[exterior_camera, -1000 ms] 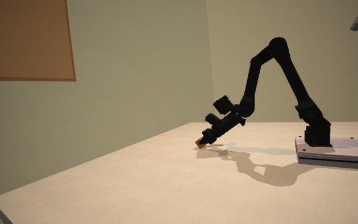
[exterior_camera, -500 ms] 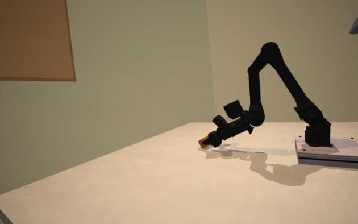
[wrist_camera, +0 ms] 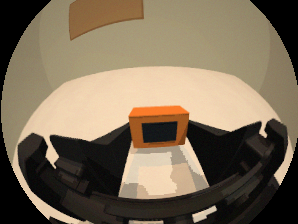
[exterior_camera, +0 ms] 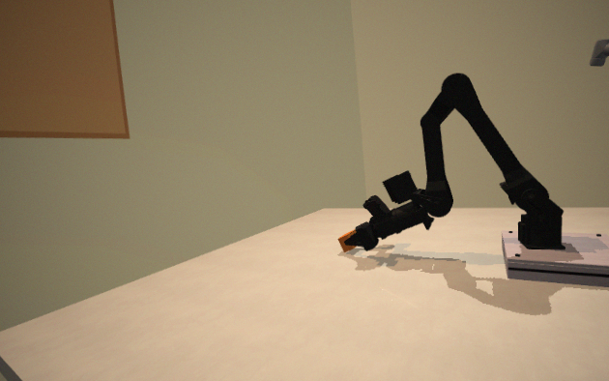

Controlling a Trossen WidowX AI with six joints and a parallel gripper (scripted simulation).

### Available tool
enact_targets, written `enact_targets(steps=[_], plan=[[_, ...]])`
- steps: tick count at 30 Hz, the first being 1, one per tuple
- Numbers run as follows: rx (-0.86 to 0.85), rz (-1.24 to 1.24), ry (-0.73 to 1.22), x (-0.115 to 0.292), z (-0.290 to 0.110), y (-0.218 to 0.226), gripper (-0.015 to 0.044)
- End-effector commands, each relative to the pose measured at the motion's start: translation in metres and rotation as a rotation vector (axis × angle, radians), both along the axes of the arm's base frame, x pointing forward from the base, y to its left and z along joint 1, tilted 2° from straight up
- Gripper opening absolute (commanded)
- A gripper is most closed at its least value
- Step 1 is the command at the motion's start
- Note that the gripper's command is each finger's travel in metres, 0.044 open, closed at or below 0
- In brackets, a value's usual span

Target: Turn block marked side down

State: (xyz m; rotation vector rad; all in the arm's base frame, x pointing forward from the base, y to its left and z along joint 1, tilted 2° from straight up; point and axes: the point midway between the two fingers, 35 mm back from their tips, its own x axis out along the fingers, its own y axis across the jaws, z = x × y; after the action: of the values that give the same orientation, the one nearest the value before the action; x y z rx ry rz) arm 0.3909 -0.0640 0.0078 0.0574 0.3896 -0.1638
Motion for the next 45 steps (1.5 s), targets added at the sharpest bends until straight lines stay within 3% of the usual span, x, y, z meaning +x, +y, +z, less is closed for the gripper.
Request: enact_targets(steps=[1, 16, 45], plan=[[0.003, -0.006, -0.001, -0.0007, -0.0003, -0.0004, 0.0052], [0.003, -0.006, -0.001, -0.0007, -0.0003, -0.0004, 0.044], [0.003, -0.006, -0.001, -0.0007, -0.0003, -0.0004, 0.044]])
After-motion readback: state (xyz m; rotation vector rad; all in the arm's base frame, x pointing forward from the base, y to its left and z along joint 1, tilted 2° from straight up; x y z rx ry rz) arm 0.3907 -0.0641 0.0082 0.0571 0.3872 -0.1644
